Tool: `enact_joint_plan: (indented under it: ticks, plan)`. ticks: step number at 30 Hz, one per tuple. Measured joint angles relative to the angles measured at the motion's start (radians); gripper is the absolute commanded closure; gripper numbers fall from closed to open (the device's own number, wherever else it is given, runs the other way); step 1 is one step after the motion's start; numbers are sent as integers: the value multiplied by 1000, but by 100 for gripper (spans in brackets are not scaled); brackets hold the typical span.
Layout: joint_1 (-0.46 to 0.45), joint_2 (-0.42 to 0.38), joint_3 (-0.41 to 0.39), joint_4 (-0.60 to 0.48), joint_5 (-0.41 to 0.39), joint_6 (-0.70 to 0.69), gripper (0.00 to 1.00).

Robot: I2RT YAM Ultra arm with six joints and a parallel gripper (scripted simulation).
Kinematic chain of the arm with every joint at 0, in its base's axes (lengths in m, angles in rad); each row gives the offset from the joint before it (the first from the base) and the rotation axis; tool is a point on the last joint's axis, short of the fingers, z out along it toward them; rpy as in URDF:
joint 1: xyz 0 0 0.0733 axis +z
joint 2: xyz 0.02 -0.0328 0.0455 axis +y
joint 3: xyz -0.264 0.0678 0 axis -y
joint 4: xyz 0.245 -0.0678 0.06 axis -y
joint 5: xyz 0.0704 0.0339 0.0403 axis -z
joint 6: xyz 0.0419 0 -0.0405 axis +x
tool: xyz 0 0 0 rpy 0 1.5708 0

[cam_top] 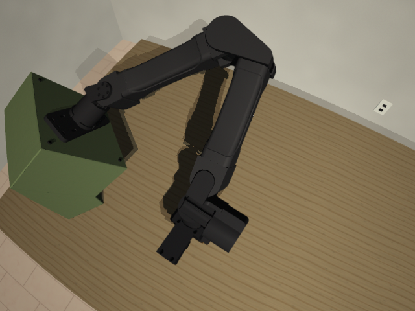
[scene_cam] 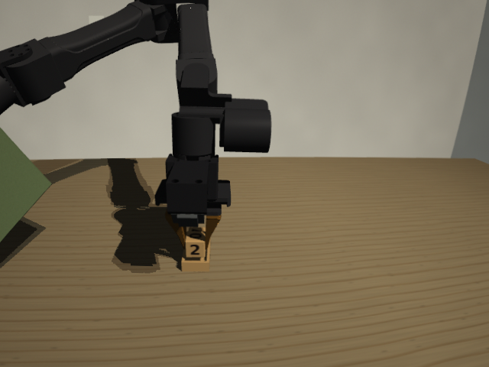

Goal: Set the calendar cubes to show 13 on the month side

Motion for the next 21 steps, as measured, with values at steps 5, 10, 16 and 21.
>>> enact_joint_plan:
  ticks: [5,10,16,21]
  plan:
    - [0,0,0,0,0,0,74]
    - [1,0,0,1,0,2,74]
    - [6,2,0,9,2,7,74]
    - [12,6,-2,19,3,14,74]
